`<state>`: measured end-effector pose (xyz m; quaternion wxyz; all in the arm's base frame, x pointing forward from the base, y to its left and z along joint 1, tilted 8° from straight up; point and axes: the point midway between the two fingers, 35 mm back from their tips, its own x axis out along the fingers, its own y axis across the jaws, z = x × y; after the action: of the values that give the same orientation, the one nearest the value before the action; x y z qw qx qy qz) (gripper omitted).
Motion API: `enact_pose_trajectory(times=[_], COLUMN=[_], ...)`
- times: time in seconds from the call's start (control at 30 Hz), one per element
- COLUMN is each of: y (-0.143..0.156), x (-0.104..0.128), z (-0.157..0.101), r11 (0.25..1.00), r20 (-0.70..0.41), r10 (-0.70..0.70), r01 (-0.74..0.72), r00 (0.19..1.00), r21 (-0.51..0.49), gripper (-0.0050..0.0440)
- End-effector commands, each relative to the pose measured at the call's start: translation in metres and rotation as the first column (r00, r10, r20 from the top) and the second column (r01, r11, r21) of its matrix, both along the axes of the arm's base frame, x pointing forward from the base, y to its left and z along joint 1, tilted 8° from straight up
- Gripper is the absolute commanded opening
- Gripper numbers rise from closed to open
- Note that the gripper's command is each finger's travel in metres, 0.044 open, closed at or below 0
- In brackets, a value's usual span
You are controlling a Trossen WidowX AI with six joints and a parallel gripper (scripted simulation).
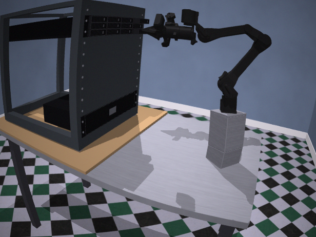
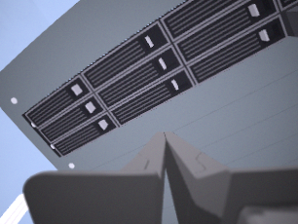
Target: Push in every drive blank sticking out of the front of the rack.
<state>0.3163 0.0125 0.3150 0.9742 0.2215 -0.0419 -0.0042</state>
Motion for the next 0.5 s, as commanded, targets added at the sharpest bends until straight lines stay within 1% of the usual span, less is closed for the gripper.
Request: enact_pose_trajectory(times=[0.0,0.2,0.4,0.47], y=[0.004,0.01,0.017,0.017], x=[-0.002,-0.003,-0.003,-0.003], z=[0.0,-0.003,-0.006,-0.006], r11=[0.991,0.937,0.845,0.845], r20=[0.024,0.044,0.06,0.06], r10=[-0.01,-0.019,-0.031,-0.031], r01=[0.006,0.002,-0.006,-0.006], r00=[1.0,0.999,0.998,0.998], r21=[0.136,0.35,0.535,0.535], gripper=[-0.005,-0.005,-0.005,-0.005])
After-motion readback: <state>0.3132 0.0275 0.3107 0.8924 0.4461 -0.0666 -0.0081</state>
